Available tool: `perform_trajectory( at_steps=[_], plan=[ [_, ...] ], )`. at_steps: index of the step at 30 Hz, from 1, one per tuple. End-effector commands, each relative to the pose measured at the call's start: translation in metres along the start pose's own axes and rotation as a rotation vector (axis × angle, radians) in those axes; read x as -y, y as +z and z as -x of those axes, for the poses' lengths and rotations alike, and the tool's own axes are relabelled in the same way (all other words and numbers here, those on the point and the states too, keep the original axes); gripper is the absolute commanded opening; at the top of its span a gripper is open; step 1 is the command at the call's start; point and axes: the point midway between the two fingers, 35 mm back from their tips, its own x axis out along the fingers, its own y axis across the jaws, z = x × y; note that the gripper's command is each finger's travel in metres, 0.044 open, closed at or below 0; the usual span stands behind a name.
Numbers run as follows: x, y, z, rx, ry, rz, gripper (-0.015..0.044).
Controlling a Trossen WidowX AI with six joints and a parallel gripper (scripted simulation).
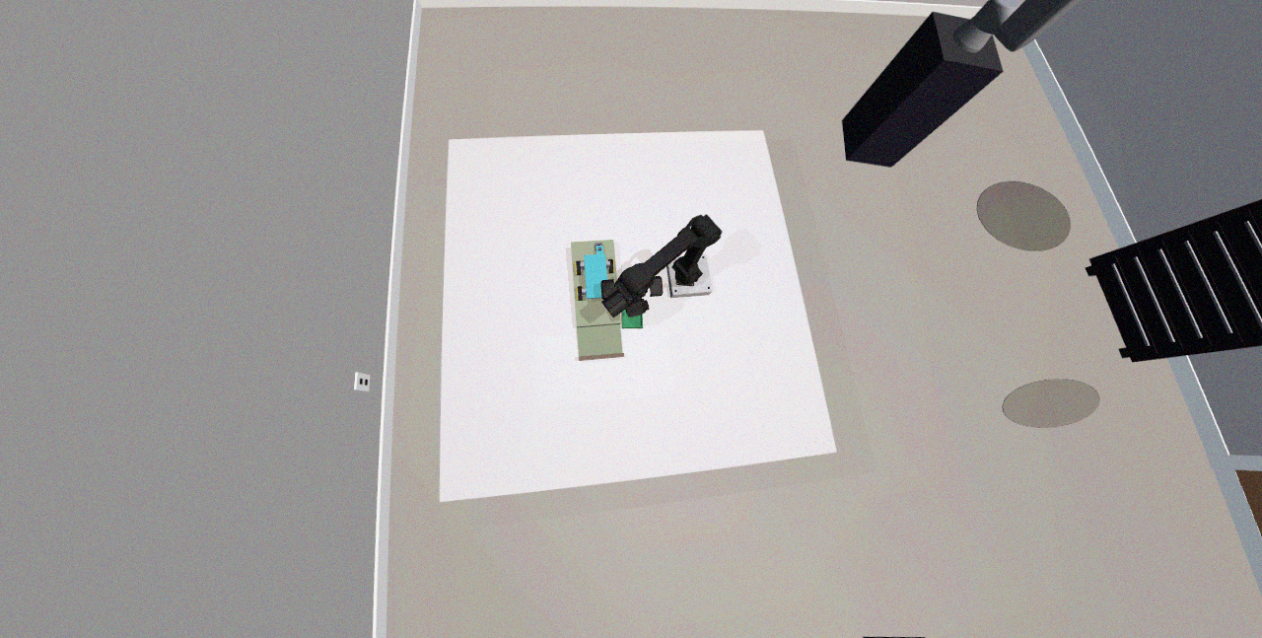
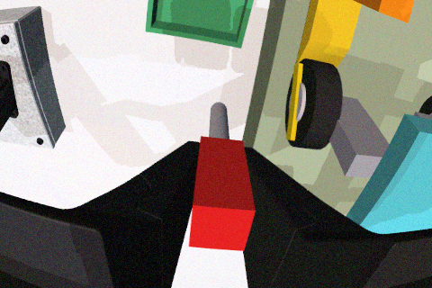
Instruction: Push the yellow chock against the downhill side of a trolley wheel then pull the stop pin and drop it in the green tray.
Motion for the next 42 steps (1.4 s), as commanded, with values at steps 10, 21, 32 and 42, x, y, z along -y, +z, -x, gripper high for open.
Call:
perform_trajectory(
  at_steps=[10,21,32,42],
  plan=[
    [-0.002,0.047,0.009,0.010,-0.004,-0.004,0.0000],
    [-0.002,0.046,0.008,0.052,-0.021,0.213,0.0000],
    [-0.003,0.043,0.008,0.112,-0.053,0.540,0.0000],
    [-0.002,0.041,0.007,0.161,-0.089,0.835,0.0000]
  ],
)
